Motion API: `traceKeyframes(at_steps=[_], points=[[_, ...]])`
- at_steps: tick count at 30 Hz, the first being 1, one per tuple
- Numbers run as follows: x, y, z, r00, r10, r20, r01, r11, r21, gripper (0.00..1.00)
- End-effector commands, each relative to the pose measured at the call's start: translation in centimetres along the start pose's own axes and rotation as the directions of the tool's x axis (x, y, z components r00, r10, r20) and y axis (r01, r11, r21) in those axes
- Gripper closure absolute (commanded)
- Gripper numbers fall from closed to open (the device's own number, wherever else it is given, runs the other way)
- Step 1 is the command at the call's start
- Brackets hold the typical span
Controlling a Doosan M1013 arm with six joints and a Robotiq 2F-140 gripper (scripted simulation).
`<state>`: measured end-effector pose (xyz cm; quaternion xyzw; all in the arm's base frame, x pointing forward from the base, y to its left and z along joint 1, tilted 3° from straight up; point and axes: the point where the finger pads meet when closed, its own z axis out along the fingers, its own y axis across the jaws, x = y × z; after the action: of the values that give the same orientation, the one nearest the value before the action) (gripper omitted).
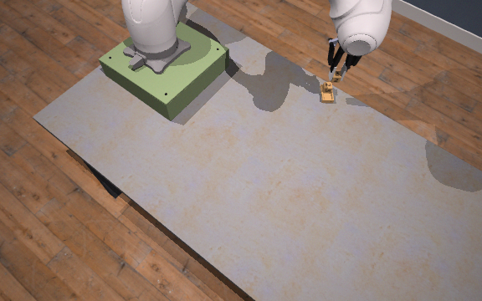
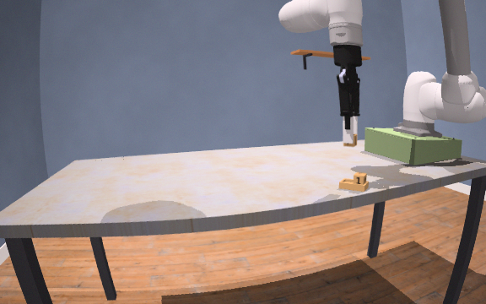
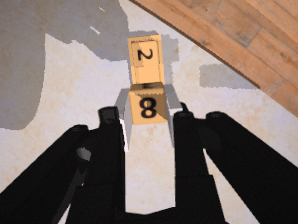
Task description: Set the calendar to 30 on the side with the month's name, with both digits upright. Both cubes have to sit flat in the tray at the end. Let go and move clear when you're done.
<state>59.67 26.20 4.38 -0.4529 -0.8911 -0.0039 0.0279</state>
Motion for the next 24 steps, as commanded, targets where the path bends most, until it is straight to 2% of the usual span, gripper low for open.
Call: traceKeyframes(at_steps=[1,15,24], points=[[0.0,0.0,0.1,1.0,0.0,0.0,0.0,1.0,0.0,0.76],[0.0,0.0,3.0,1.0,0.0,0.0,0.0,1.0,0.0,0.76],[0.0,0.0,5.7,1.0,0.0,0.0,0.0,1.0,0.0,0.76]])
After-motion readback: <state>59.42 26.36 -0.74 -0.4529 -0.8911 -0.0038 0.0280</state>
